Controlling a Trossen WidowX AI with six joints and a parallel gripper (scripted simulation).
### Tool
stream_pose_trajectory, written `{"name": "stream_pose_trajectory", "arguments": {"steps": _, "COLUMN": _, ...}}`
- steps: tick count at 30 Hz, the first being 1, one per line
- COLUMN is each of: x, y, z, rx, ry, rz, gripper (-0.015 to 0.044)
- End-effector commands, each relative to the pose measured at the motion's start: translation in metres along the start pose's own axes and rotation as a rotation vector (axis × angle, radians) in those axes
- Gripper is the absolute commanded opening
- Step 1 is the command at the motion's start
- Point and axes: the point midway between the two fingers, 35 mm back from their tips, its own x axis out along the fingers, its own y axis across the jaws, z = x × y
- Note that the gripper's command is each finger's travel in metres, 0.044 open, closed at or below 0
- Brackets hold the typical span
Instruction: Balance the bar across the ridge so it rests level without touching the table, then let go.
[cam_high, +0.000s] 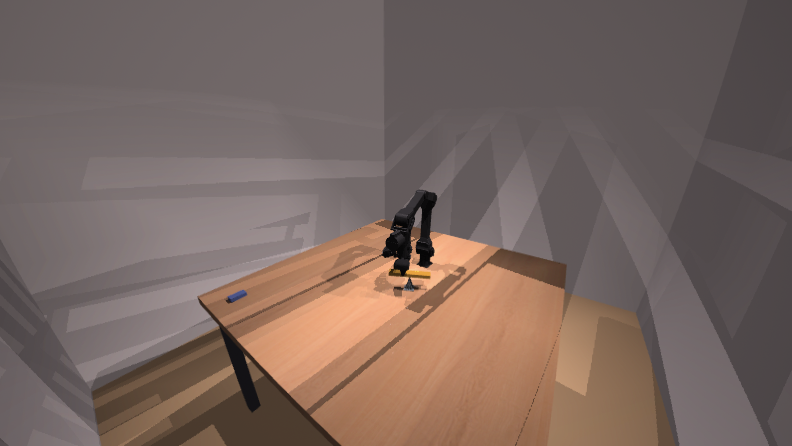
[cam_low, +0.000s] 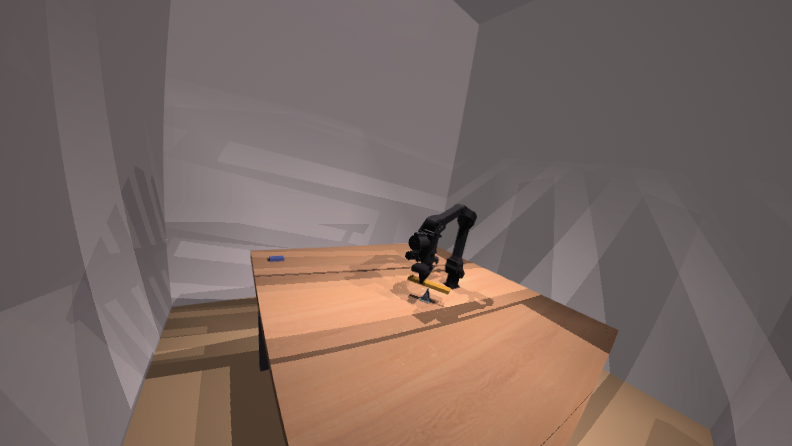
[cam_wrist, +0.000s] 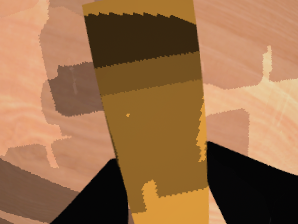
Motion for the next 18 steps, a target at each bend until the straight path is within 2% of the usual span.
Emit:
{"name": "stream_pose_trajectory", "arguments": {"steps": 1, "x": 0.0062, "y": -0.0018, "z": 0.0001, "rx": 0.009, "ry": 0.0, "rz": -0.001, "gripper": 0.0}}
{"name": "stream_pose_trajectory", "arguments": {"steps": 18, "x": 0.0113, "y": -0.0037, "z": 0.0001, "rx": 0.013, "ry": 0.0, "rz": -0.001, "gripper": 0.0}}
